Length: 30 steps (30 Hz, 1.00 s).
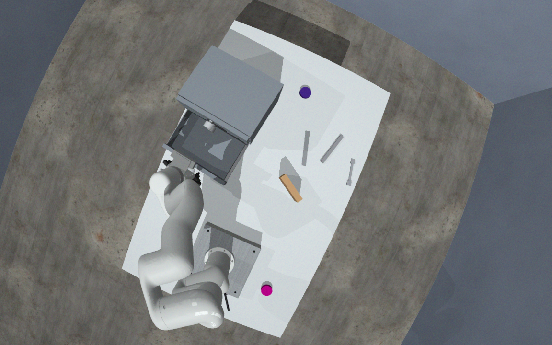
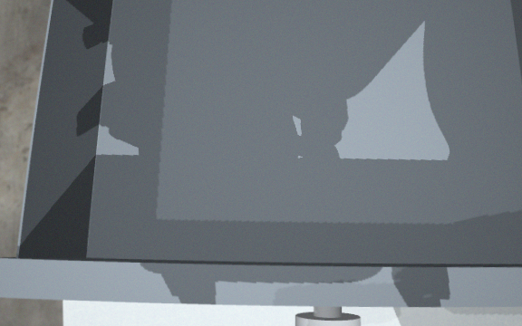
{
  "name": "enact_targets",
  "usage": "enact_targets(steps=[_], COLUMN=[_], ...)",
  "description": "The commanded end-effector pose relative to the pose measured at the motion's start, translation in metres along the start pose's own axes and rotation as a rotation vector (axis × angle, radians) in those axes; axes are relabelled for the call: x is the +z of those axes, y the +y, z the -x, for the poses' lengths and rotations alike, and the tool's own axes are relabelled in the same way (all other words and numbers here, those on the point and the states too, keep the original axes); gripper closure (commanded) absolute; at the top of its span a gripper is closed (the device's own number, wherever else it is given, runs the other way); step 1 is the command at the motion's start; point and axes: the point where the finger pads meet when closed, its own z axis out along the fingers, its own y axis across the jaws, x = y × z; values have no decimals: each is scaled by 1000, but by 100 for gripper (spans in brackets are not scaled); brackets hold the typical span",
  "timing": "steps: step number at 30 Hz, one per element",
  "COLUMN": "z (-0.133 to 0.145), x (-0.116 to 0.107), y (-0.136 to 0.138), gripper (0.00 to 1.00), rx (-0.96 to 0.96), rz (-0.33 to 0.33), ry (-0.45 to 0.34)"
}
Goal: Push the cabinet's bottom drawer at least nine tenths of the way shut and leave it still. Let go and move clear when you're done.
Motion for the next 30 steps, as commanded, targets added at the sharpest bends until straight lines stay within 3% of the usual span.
enact_targets(steps=[1, 20, 21, 30], z=[-1, -1, -1, -1], x=[-1, -1, -1, -1], y=[-1, -1, -1, -1], gripper=[0, 0, 100, 100], rx=[1, 1, 1, 1], rz=[-3, -3, -3, -3], ry=[2, 2, 2, 2])
